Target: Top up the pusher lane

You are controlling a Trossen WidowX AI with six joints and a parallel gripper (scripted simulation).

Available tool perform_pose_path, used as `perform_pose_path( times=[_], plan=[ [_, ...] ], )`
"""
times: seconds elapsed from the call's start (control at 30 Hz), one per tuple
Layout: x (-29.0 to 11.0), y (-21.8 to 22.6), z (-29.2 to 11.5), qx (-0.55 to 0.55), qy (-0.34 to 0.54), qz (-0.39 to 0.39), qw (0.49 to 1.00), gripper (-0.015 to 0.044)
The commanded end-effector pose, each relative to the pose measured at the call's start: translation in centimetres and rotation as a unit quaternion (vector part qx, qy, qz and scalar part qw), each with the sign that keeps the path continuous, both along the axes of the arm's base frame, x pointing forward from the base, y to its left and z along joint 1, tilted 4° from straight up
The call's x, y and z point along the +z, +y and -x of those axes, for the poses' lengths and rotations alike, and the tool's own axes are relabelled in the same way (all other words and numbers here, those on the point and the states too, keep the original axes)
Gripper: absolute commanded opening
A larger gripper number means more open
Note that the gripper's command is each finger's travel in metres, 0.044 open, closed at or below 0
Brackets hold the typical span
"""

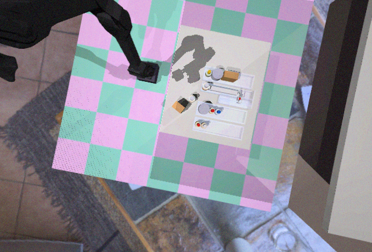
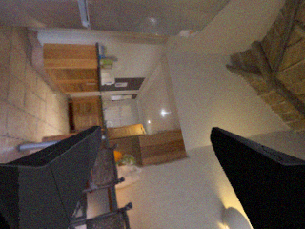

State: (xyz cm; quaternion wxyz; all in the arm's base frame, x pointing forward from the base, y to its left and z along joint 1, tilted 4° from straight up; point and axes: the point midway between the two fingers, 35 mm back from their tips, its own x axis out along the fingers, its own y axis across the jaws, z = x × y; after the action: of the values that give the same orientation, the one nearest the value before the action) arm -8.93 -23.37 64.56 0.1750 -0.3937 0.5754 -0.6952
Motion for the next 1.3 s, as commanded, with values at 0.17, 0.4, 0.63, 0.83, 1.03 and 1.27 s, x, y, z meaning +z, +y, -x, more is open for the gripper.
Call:
perform_pose_path(
  times=[0.17, 0.4, 0.63, 0.83, 1.03, 1.27],
  plan=[
    [-2.1, -3.6, -3.4, 0.079, -0.009, -0.020, 0.997, 0.0440],
    [-7.7, -9.0, -10.0, 0.207, -0.055, -0.086, 0.973, 0.0440],
    [-15.5, -12.2, -19.1, 0.335, -0.113, -0.185, 0.917, 0.0440],
    [-22.7, -11.7, -26.8, 0.414, -0.162, -0.280, 0.851, 0.0440],
    [-29.6, -8.4, -33.4, 0.461, -0.205, -0.376, 0.778, 0.0440],
    [-37.2, -2.2, -38.9, 0.474, -0.238, -0.488, 0.693, 0.0440]
  ],
)
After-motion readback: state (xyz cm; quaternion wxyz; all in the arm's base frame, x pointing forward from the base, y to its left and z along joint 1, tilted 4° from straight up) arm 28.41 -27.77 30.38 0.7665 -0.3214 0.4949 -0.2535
